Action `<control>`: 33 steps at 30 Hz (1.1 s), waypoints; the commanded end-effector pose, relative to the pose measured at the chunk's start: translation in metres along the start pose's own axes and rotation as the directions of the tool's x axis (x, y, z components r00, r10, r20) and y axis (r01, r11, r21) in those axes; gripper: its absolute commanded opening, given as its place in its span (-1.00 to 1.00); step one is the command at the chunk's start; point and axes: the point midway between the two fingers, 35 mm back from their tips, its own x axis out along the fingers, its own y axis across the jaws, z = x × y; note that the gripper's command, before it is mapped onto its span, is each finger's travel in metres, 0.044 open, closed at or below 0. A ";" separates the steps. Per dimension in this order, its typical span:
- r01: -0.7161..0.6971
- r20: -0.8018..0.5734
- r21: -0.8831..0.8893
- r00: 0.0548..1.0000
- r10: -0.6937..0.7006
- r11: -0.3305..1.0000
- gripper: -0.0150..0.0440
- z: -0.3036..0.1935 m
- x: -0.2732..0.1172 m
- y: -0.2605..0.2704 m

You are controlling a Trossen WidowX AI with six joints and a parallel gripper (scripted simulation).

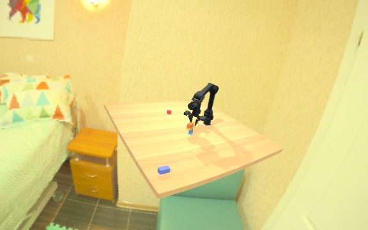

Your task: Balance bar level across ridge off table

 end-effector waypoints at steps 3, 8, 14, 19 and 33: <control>0.000 0.000 0.000 1.000 0.000 1.000 -0.49 0.000 0.000 0.000; 0.000 0.000 0.000 1.000 0.000 1.000 -0.49 0.000 0.000 0.000; 0.000 0.000 0.000 1.000 0.000 1.000 -0.49 0.000 0.000 0.000; 0.000 0.000 0.000 1.000 0.000 1.000 -0.49 0.000 0.000 0.000; 0.000 0.000 0.000 1.000 0.000 1.000 -0.22 0.000 0.000 0.000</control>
